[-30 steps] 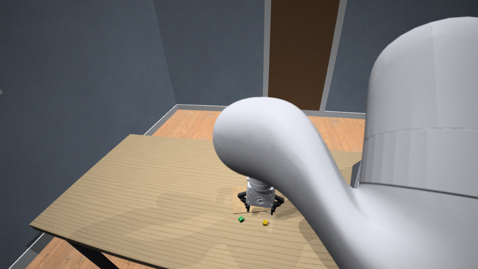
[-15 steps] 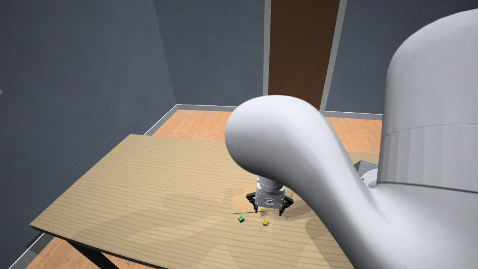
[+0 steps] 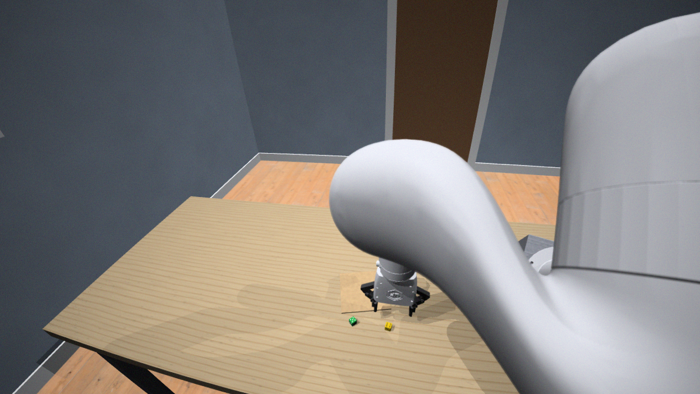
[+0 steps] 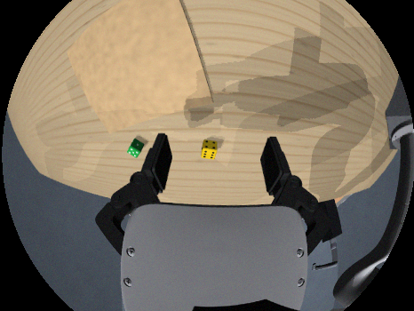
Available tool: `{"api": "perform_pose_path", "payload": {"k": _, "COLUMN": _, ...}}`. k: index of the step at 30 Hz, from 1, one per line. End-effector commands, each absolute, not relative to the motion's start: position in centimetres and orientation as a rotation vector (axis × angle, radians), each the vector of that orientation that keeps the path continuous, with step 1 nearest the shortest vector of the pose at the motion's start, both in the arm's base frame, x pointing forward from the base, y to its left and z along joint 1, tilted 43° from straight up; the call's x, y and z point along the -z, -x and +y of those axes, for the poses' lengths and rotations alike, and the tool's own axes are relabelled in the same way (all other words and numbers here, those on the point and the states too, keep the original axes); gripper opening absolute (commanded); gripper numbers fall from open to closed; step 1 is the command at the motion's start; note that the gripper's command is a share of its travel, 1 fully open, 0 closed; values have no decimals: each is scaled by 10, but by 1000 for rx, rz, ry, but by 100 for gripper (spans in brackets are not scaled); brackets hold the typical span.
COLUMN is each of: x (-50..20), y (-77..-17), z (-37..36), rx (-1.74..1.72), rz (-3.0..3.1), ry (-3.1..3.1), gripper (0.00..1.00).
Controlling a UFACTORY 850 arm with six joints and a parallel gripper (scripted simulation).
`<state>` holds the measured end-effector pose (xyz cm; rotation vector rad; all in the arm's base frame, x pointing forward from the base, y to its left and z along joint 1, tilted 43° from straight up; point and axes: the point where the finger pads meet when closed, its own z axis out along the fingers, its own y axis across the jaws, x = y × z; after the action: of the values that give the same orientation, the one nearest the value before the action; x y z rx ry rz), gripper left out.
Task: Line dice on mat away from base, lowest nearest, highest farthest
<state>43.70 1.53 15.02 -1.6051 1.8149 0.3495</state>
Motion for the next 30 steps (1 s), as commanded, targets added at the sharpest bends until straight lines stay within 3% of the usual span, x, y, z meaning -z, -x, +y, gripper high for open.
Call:
{"api": "perform_pose_path", "payload": {"k": 1, "x": -151, "y": -437, "z": 15, "rx": -348, "rz": 1815, "ry": 1605, "gripper": 100}}
{"api": "perform_pose_path", "payload": {"k": 19, "x": -153, "y": -436, "z": 13, "rx": -348, "rz": 1815, "ry": 1605, "gripper": 100}}
{"api": "perform_pose_path", "payload": {"k": 30, "x": -197, "y": -418, "z": -23, "rx": -348, "rz": 1815, "ry": 1605, "gripper": 100}}
